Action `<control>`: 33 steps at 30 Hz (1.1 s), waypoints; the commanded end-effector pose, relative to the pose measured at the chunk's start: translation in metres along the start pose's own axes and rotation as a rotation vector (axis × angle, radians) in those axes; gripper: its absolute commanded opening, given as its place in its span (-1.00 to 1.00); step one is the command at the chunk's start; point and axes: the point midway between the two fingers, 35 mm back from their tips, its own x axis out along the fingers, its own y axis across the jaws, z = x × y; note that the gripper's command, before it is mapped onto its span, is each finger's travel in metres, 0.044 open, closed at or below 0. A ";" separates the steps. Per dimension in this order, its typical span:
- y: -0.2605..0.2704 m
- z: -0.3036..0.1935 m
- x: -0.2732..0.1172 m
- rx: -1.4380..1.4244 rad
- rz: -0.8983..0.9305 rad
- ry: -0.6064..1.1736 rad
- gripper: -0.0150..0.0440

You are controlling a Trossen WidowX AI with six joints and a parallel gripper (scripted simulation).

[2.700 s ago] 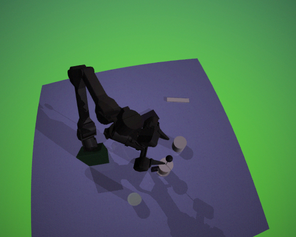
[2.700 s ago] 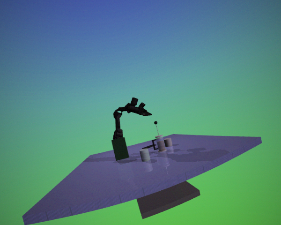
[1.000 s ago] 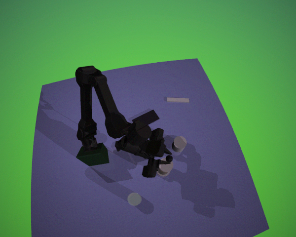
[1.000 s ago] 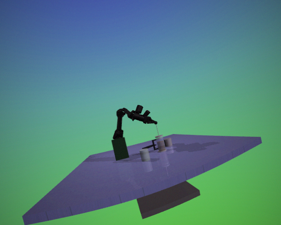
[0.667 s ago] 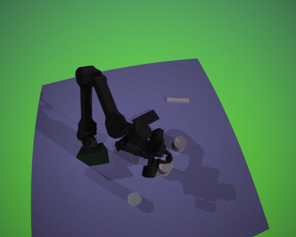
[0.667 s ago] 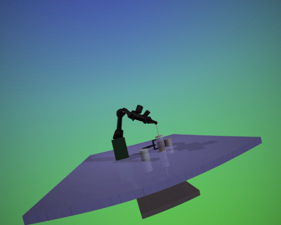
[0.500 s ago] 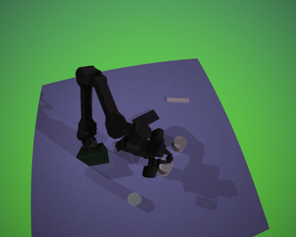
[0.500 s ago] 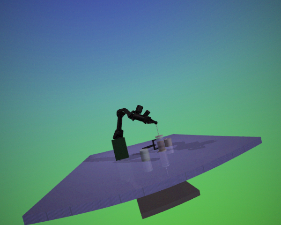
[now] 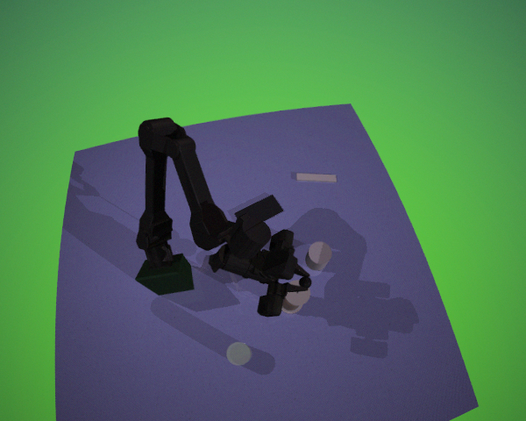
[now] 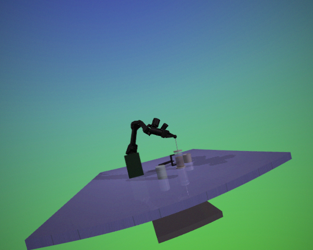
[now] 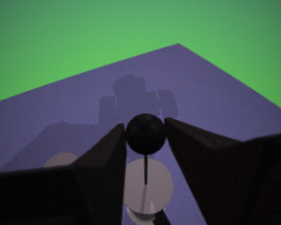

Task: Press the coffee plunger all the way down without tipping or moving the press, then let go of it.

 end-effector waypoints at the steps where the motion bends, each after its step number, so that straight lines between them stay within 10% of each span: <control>1: -0.002 -0.023 0.009 0.015 -0.006 0.044 -0.11; 33: 0.000 -0.065 0.042 0.017 -0.003 0.042 -0.11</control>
